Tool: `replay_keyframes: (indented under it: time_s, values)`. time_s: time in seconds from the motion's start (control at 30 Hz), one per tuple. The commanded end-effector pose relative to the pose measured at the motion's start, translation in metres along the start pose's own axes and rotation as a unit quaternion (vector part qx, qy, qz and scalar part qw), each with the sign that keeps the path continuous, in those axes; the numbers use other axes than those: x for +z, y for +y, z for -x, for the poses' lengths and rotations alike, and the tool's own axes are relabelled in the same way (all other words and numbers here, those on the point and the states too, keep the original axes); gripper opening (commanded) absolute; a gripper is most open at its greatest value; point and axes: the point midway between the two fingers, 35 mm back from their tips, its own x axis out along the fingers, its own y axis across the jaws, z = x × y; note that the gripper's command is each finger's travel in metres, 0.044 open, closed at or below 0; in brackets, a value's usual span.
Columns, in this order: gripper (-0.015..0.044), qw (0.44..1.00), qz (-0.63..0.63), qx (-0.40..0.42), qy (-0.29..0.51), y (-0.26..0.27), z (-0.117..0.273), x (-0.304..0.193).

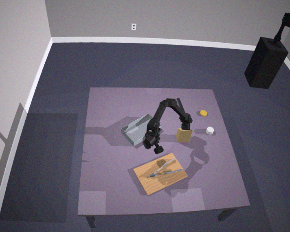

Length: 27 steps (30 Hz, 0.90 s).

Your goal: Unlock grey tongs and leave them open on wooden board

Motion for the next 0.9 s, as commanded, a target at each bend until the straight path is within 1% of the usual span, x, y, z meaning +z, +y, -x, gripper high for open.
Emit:
replay_keyframes:
  time_s: [0.0, 0.13, 0.2, 0.87]
  values:
    - [0.044, 1.0, 0.003, -0.002, 0.0, -0.003, 0.012, -0.001]
    - [0.044, 1.0, -0.003, 0.003, -0.003, -0.001, 0.045, -0.002]
    - [0.044, 1.0, -0.004, 0.004, -0.004, -0.001, 0.051, -0.003]
    - [0.044, 1.0, -0.004, 0.004, -0.004, -0.001, 0.051, -0.003]
